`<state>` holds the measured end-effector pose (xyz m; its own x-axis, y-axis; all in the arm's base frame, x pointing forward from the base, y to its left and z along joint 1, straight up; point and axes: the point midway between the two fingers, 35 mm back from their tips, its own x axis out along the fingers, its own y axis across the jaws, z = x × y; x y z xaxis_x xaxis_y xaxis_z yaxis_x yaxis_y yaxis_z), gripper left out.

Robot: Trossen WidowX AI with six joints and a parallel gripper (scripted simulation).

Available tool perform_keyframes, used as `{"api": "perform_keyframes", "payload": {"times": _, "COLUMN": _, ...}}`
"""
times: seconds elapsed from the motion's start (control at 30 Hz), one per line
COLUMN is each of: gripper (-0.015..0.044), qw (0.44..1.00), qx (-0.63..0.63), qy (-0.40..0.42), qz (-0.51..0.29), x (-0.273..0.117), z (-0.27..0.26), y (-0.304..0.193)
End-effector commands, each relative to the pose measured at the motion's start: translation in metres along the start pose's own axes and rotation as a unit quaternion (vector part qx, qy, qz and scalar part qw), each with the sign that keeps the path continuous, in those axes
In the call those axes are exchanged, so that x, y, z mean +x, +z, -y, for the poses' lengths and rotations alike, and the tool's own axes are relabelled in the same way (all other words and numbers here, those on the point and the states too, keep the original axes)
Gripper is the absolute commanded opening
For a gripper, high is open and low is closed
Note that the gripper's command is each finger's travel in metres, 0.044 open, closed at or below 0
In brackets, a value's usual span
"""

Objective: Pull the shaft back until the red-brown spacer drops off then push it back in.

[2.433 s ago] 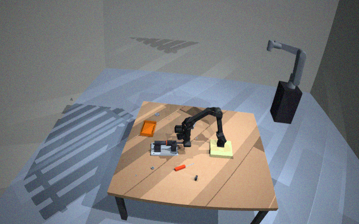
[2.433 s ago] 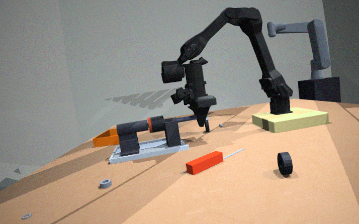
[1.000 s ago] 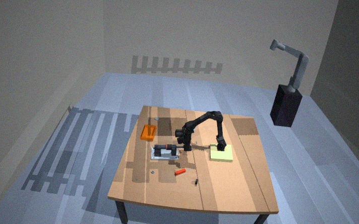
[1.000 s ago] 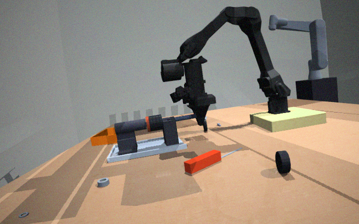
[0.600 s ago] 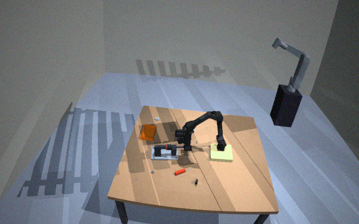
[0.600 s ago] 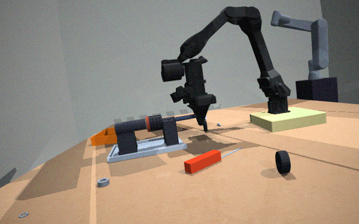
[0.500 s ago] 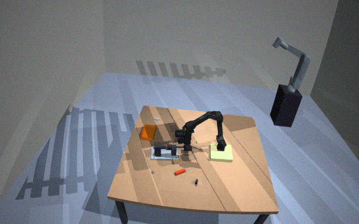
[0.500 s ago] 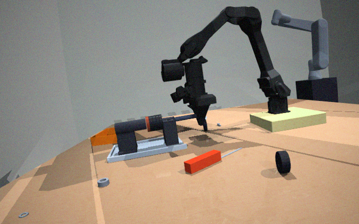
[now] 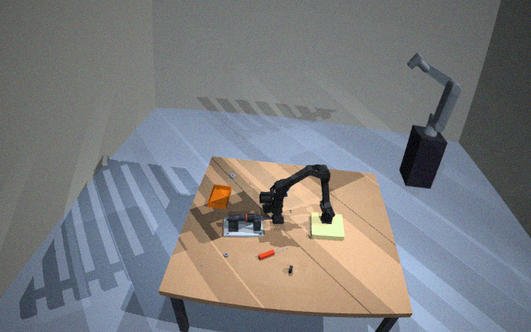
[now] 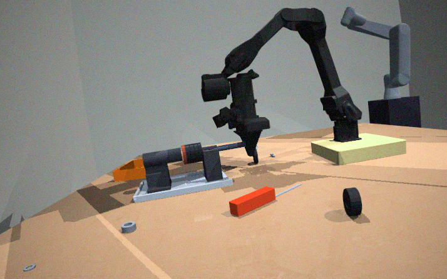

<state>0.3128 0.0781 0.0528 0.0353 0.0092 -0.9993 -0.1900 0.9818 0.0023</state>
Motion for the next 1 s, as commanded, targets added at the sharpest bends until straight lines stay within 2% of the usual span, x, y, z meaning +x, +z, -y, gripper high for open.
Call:
{"api": "perform_keyframes", "payload": {"times": 0.0, "gripper": 0.0000, "qw": 1.000, "qx": 0.001, "qy": 0.000, "qz": -0.002, "x": 0.0001, "z": 0.0000, "y": -0.0016}}
{"api": "perform_keyframes", "payload": {"times": 0.97, "gripper": 0.0000, "qw": 1.000, "qx": 0.001, "qy": 0.000, "qz": -0.002, "x": 0.0002, "z": 0.0000, "y": -0.0043}}
